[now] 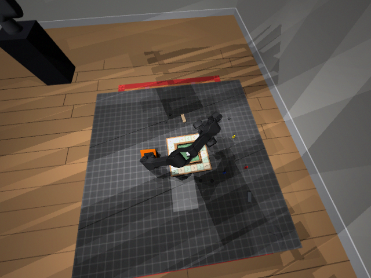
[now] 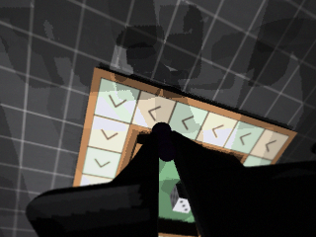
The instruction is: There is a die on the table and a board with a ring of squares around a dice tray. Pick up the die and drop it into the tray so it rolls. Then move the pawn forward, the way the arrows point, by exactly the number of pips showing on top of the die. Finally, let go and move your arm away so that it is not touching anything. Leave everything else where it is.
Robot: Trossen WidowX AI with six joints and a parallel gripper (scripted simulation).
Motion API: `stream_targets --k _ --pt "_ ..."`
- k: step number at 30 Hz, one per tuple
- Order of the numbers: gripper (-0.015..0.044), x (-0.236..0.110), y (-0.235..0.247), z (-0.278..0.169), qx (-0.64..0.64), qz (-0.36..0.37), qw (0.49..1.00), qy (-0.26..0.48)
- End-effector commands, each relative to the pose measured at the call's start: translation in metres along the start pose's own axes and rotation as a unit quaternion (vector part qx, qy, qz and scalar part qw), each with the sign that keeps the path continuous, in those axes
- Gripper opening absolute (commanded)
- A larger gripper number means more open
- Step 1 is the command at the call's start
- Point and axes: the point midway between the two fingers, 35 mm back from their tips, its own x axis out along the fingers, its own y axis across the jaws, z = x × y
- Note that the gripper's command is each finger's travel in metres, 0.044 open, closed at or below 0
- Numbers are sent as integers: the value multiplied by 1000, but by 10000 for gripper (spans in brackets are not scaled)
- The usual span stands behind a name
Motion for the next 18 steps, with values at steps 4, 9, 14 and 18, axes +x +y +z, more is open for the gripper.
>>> stream_targets --k 4,9,14,18 --pt "0 -44 3 -1 -3 4 1000 -13" --pt "0 -63 4 -4 -5 4 1000 -17" --pt "0 -61 6 -5 -5 4 1000 -17" --pt "0 -54 15 -9 -4 5 1000 -14"
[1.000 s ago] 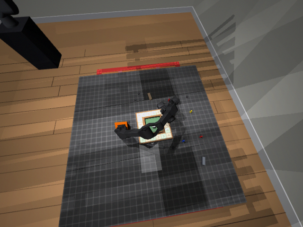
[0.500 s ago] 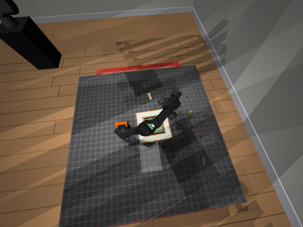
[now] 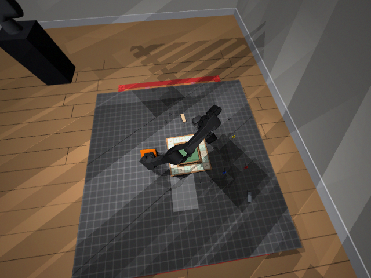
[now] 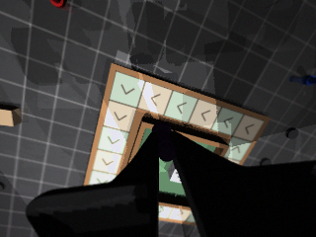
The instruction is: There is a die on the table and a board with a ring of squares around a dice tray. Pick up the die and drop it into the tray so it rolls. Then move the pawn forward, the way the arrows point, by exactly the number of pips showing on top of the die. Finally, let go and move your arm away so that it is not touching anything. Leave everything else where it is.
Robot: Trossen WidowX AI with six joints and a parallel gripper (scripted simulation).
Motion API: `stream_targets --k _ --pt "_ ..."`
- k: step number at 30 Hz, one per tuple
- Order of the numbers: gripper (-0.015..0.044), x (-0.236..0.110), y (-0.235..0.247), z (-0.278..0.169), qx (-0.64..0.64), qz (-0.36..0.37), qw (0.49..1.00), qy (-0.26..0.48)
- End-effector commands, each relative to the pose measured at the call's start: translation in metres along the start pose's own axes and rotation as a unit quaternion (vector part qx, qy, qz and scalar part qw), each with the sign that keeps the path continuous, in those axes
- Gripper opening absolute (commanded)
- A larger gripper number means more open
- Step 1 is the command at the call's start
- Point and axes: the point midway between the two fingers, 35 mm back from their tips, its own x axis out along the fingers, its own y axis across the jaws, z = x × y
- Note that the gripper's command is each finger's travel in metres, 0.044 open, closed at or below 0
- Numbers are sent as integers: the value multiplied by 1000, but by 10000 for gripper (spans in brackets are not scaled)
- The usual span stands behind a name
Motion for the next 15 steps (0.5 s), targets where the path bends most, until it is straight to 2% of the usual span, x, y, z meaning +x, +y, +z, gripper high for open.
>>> stream_targets --k 1,15 --pt "0 4 10 -5 1 3 1000 2" --pt "0 32 42 -30 5 3 1000 16"
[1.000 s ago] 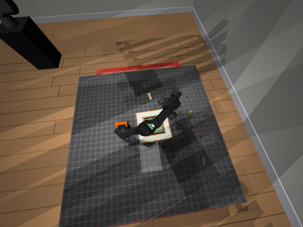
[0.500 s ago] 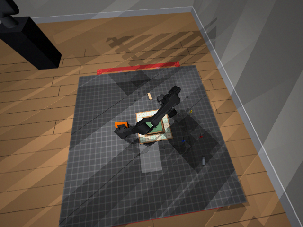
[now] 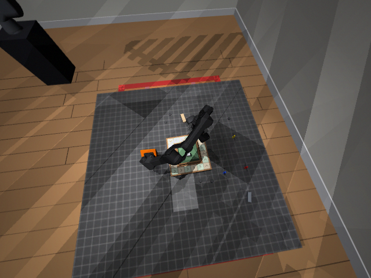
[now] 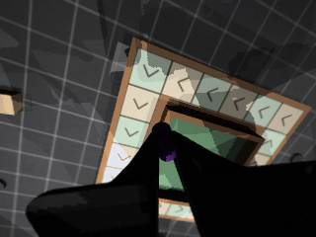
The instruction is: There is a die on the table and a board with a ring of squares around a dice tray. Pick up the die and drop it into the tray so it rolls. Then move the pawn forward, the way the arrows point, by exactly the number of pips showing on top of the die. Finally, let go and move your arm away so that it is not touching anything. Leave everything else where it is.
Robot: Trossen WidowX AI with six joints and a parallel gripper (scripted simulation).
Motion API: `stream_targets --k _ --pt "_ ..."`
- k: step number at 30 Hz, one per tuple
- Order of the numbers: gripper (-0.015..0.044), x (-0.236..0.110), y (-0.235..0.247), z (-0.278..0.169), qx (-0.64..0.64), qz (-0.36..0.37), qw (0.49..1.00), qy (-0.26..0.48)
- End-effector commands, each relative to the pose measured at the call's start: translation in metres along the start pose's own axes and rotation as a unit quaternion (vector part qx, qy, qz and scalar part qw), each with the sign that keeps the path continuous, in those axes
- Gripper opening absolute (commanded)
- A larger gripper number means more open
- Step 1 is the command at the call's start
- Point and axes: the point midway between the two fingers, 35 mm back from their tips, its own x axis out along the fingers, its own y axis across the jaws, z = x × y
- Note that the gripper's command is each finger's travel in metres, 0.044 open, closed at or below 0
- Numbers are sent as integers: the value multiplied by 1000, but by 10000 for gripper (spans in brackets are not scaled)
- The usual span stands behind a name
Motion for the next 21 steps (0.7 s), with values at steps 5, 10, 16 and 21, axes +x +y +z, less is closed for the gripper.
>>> stream_targets --k 5,10,16,21 --pt "0 14 17 -18 7 3 1000 3" --pt "0 25 27 -30 9 2 1000 8" --pt "0 38 36 -44 10 0 1000 14" --pt "0 45 36 -44 10 0 1000 14"
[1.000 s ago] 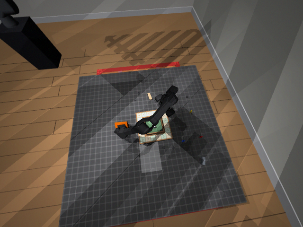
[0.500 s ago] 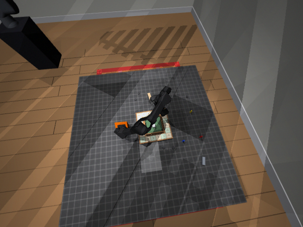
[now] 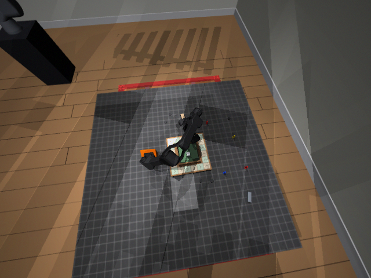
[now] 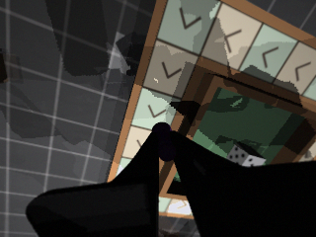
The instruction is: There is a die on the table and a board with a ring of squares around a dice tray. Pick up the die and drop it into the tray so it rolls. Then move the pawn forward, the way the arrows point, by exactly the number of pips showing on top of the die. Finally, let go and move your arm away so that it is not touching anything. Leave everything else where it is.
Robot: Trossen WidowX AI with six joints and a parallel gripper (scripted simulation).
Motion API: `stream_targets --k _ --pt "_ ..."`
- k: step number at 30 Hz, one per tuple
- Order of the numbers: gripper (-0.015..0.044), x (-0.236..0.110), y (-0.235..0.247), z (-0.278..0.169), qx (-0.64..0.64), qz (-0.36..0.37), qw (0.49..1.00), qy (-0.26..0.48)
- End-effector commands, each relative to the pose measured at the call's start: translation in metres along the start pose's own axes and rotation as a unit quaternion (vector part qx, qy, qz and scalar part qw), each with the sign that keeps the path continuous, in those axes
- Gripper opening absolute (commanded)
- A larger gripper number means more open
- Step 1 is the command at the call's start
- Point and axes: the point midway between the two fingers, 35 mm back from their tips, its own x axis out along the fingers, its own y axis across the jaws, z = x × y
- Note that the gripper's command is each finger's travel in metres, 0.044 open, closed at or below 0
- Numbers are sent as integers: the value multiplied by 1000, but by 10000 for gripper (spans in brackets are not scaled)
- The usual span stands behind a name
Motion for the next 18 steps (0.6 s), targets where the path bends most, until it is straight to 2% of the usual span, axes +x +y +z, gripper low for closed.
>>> stream_targets --k 1,7,18 --pt "0 7 0 -1 6 4 1000 -4" --pt "0 30 0 -2 6 3 1000 -4" --pt "0 38 0 -1 6 3 1000 -4"
